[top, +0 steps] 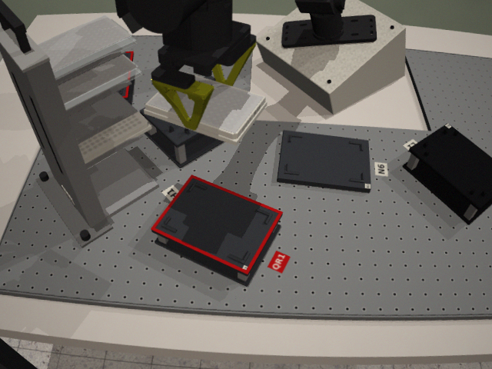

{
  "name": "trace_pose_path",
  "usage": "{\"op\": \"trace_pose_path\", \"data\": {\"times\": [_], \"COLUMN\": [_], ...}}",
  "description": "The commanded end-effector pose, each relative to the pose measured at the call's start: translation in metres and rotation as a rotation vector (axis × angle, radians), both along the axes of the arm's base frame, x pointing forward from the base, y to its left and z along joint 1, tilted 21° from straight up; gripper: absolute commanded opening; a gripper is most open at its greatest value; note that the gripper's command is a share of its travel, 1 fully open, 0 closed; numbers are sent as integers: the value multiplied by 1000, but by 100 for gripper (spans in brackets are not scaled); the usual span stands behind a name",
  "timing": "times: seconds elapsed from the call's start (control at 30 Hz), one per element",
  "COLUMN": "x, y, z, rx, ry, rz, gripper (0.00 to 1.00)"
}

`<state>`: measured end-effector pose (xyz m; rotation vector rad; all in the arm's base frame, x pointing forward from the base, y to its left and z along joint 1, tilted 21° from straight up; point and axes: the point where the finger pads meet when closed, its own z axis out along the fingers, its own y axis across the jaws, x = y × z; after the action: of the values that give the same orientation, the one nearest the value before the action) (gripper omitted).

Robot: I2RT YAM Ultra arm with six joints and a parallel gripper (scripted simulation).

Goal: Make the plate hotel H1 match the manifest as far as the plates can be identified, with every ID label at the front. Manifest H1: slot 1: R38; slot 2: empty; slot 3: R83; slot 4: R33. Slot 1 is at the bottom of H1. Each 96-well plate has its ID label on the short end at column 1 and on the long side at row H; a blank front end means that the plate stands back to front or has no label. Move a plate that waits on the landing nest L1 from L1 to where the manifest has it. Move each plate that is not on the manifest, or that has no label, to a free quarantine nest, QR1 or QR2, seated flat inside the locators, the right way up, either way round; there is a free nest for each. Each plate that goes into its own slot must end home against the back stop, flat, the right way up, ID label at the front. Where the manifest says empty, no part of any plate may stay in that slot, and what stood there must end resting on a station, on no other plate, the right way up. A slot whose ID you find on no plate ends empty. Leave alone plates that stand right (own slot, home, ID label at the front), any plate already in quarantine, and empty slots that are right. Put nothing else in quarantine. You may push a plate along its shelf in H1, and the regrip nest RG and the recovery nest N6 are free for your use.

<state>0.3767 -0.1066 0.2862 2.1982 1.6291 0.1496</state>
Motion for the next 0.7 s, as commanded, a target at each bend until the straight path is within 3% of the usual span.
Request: {"op": "trace_pose_path", "data": {"times": [0.0, 0.33, 0.67], "x": [9, 33, 33], "y": [6, 16, 16], "z": [9, 13, 13], "rx": [10, 10, 10], "ry": [54, 54, 54], "rz": [-26, -26, -26], "gripper": [85, 85, 85]}}
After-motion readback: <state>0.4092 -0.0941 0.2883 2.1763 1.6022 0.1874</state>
